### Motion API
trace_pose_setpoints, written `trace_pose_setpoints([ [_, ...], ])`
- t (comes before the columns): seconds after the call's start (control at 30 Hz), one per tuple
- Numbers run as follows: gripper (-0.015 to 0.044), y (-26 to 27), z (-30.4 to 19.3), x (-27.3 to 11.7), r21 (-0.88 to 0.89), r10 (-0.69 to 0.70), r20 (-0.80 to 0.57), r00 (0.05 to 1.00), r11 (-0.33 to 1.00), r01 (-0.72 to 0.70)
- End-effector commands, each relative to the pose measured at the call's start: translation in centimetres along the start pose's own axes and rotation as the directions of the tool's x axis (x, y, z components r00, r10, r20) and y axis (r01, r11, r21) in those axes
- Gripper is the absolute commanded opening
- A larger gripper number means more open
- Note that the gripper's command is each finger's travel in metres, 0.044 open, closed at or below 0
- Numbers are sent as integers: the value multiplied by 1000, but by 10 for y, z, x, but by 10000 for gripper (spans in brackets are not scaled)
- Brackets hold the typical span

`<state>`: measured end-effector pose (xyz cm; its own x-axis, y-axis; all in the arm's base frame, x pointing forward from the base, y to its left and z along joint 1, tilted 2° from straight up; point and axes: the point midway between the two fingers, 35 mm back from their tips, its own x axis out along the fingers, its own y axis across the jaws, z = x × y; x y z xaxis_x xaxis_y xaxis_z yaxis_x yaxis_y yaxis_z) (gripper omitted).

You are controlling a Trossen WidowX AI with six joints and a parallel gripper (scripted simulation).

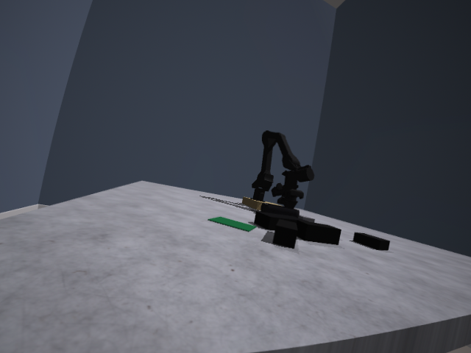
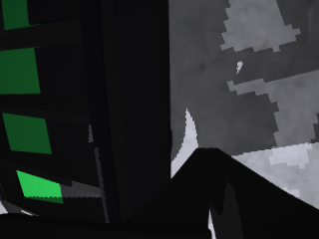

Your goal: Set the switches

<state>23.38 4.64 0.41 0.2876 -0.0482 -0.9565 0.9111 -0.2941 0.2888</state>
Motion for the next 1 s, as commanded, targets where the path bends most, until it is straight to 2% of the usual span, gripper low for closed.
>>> trace_pose_setpoints([
  [0.0,0,3,-1,0,-5,2,-4,1000,1000,-2],
  [0.97,0,29,-3,7,-5,4,-4,1000,1000,-4],
])
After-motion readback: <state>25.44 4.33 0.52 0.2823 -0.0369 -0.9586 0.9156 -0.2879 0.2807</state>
